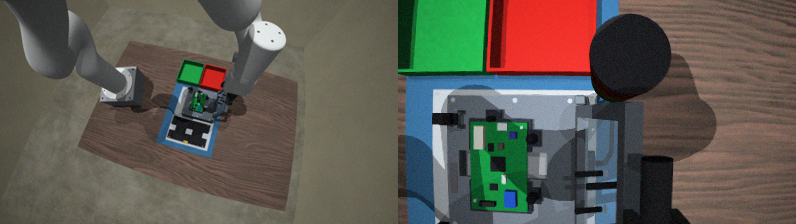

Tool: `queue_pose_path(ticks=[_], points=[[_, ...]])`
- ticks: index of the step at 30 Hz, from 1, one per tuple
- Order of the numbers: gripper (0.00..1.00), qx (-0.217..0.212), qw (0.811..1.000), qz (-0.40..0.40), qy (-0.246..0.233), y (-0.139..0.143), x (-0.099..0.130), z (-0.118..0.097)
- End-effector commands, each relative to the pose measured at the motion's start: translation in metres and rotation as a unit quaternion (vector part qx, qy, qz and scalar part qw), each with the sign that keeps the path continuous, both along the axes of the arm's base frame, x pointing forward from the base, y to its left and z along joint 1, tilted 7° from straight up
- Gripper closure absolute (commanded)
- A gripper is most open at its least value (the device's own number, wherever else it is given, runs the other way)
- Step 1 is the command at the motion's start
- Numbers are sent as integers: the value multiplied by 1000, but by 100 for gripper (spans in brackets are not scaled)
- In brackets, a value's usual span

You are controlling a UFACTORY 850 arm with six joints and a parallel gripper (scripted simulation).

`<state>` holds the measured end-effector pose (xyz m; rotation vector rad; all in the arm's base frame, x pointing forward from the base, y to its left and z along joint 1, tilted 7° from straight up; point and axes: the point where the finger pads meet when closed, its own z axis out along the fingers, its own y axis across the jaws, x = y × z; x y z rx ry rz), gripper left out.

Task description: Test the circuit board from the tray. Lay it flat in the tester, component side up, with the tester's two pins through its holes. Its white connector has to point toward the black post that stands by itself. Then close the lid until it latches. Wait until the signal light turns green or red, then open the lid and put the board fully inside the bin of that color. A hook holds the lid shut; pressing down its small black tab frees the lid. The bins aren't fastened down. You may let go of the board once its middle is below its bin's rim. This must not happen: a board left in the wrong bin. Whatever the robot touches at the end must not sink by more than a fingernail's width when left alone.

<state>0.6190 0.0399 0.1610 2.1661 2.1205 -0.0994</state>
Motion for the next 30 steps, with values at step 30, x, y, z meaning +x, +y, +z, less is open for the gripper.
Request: queue_pose_path(ticks=[30], points=[[100,0,1000,0,-1,0,-4,2]])
